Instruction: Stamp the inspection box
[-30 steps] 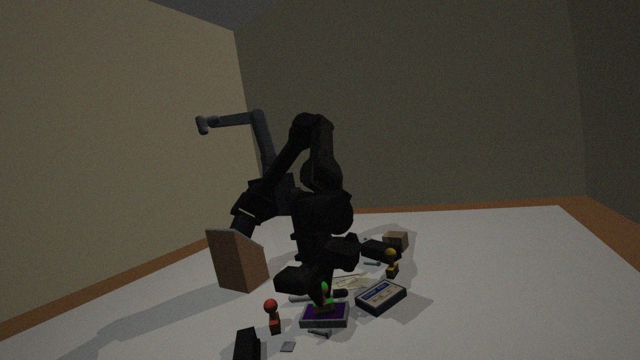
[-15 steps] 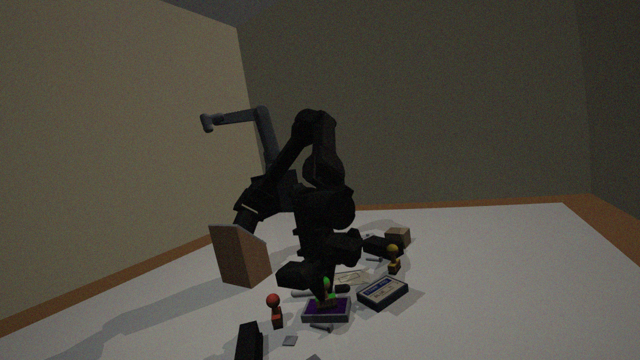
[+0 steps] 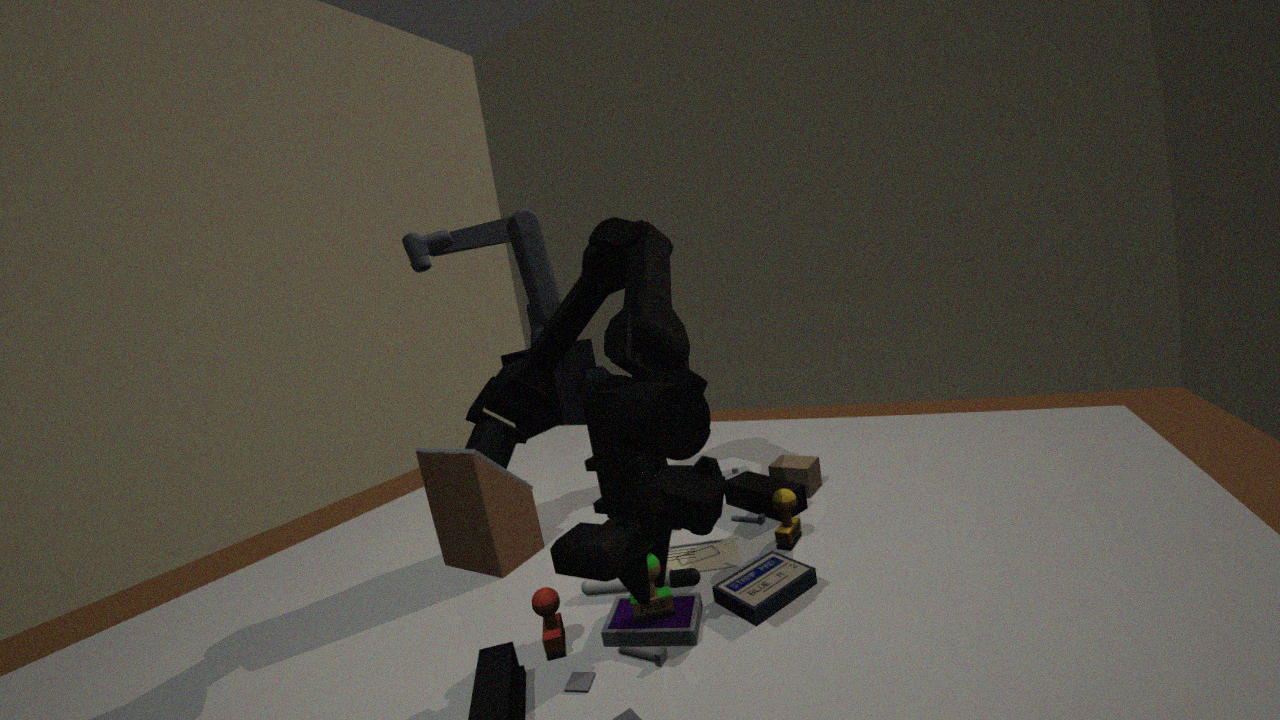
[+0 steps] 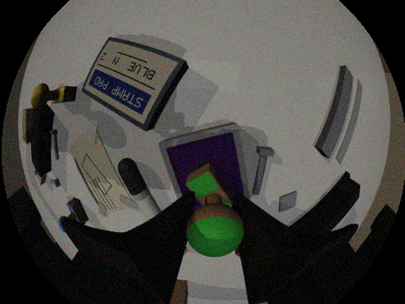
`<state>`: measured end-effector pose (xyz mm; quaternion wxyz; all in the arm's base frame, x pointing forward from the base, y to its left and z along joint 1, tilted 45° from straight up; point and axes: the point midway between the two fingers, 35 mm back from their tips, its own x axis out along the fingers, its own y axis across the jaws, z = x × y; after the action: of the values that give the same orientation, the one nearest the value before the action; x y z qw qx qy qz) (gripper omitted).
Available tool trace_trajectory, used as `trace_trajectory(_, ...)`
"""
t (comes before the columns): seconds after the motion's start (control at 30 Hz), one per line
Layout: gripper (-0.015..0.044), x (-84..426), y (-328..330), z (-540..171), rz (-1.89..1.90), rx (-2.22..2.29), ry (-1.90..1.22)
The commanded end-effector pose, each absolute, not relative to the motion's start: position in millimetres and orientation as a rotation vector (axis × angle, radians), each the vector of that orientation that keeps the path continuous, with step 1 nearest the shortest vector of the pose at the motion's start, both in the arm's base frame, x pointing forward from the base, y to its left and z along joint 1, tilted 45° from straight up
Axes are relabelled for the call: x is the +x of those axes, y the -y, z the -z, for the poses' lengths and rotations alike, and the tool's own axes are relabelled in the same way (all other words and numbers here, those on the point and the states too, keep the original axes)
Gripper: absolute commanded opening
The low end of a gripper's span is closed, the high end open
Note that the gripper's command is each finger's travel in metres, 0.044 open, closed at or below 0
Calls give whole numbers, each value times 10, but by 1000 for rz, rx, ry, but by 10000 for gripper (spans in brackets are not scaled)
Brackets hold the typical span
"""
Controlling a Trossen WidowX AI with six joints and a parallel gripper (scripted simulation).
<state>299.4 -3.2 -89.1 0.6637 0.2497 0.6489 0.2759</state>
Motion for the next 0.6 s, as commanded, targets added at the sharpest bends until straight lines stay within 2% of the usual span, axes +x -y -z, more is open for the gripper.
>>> trace_trajectory(0.0, 0, 2980, -4, 916, -631, 568, -1472)
trace_trajectory(0.57, 0, 2981, 29, 884, -630, 568, -1472)
